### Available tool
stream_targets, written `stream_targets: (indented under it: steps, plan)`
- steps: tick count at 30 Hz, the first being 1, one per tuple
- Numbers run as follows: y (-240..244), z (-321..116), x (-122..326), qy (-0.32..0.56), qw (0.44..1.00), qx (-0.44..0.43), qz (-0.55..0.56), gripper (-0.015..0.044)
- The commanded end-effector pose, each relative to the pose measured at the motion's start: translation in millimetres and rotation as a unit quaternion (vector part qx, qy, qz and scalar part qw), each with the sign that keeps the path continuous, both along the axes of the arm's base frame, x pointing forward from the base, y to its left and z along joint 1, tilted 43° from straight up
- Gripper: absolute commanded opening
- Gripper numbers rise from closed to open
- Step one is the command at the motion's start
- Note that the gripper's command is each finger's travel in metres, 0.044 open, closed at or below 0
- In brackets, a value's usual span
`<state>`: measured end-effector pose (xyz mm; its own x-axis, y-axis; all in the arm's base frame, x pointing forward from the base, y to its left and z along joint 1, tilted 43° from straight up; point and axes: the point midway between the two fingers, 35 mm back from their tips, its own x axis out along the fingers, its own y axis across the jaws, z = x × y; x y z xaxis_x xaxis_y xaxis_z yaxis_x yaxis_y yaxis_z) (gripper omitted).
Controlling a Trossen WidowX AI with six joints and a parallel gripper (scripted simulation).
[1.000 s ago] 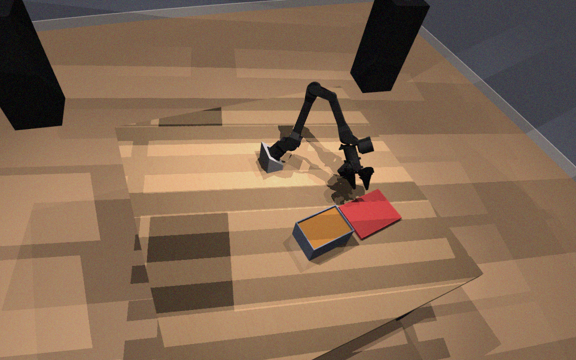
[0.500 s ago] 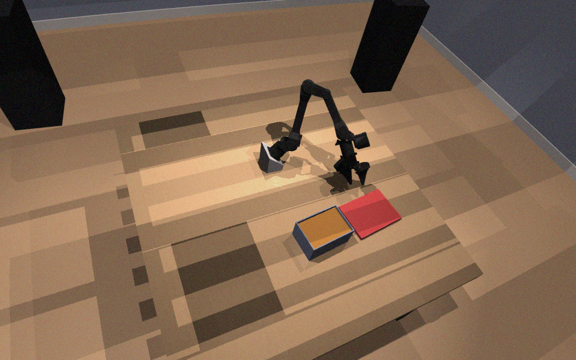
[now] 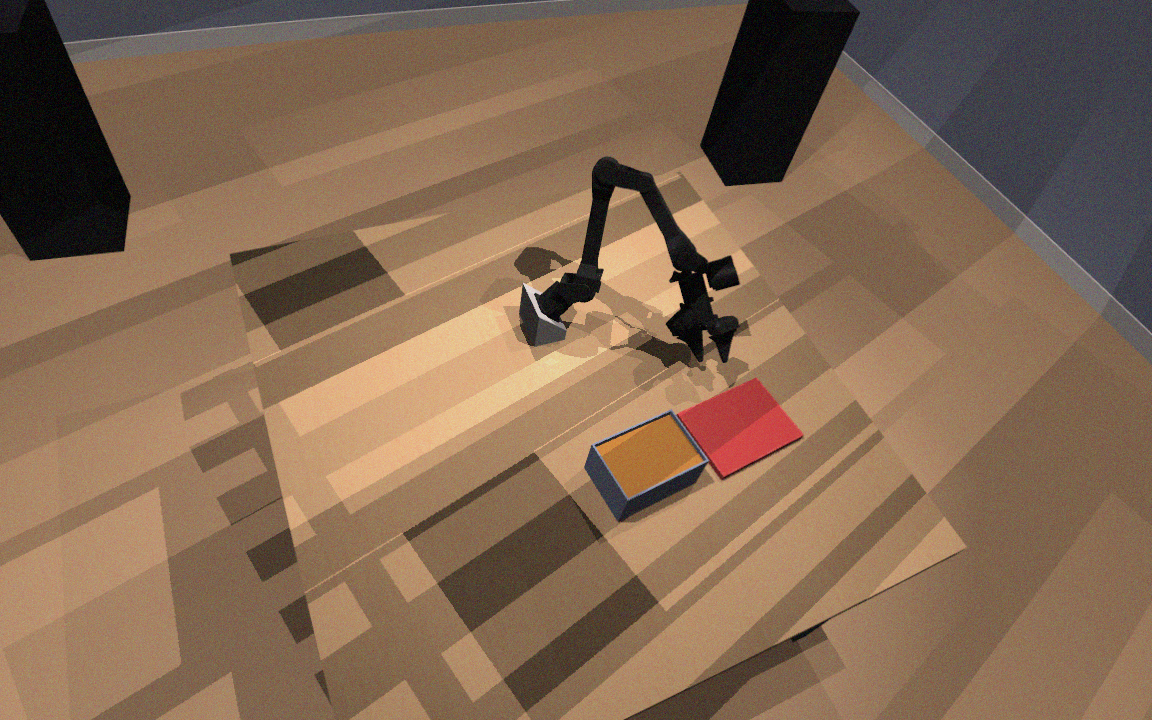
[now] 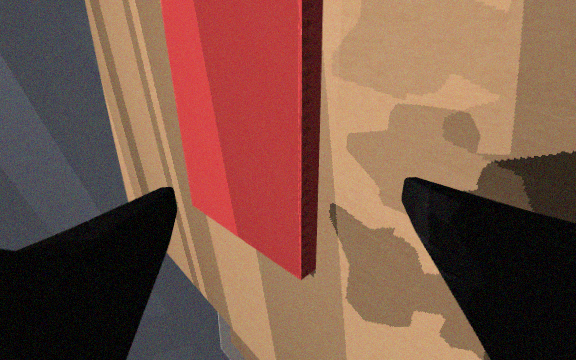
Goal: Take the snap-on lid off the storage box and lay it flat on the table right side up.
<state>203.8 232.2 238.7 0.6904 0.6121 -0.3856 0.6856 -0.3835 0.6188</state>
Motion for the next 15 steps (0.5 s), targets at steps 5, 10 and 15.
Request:
stream_targets:
  steps: [5, 10, 15]
  plan:
    - [-11.6, 12.0, -4.5, -0.003, 1.000, 0.000, 0.002, 0.0440]
    - [-18.8, 18.4, -7.1, -0.003, 1.000, 0.000, 0.002, 0.0440]
    - [-26.0, 24.7, -9.8, -0.003, 1.000, 0.000, 0.002, 0.0440]
